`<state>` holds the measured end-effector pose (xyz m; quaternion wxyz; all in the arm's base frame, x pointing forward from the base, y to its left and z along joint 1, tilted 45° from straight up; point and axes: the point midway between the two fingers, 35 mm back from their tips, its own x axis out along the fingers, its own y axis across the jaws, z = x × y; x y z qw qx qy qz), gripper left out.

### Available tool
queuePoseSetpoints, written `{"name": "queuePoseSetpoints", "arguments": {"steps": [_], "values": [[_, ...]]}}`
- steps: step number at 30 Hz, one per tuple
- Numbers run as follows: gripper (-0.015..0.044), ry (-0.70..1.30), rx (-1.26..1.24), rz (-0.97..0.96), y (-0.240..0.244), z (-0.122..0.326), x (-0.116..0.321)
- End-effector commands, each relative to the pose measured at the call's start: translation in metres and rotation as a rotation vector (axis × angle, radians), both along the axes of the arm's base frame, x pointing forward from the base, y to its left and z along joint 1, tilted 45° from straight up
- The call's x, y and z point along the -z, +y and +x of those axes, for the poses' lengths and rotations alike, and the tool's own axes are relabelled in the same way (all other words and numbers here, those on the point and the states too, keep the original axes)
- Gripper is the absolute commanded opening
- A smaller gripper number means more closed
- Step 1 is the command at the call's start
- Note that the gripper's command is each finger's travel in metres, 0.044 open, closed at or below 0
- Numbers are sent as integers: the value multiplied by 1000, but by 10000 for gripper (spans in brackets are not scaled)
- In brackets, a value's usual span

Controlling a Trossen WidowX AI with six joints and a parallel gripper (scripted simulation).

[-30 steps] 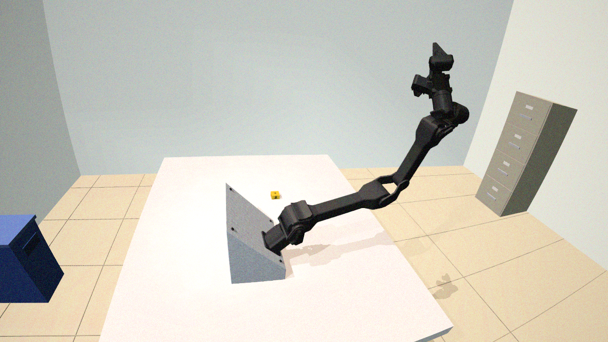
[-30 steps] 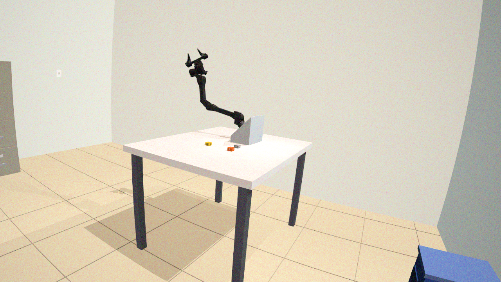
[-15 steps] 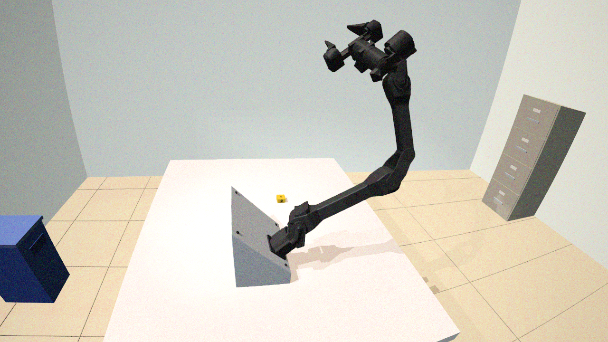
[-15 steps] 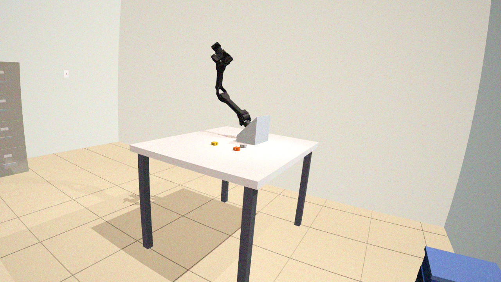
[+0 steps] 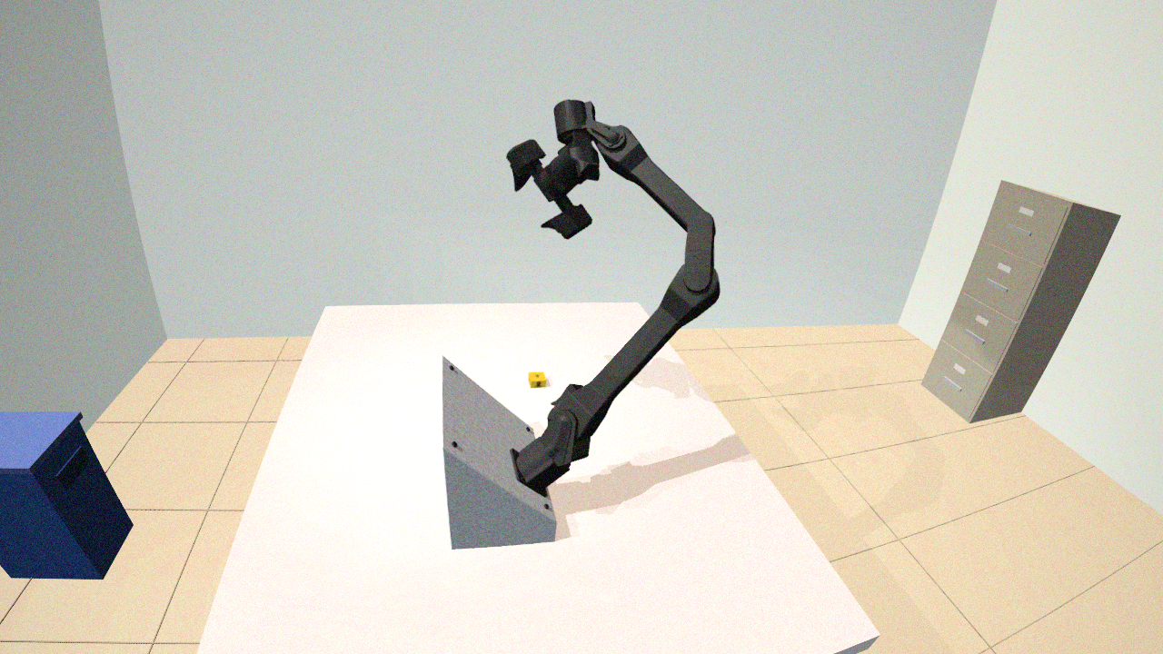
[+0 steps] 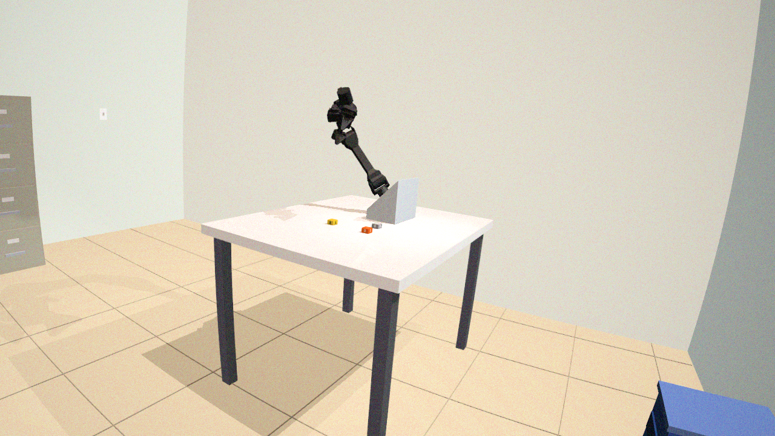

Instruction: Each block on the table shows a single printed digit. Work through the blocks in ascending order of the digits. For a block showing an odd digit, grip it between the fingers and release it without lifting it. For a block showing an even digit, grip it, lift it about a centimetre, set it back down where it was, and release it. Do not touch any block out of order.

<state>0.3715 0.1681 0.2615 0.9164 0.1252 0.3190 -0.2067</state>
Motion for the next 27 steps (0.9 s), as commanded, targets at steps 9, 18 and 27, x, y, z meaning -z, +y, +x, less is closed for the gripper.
{"name": "queuePoseSetpoints", "arguments": {"steps": [9,18,27], "values": [[400,1005,-66,-569,-176,-27,148],[400,1018,-68,-571,-178,-28,149],[400,1018,-68,-571,-178,-28,149]]}}
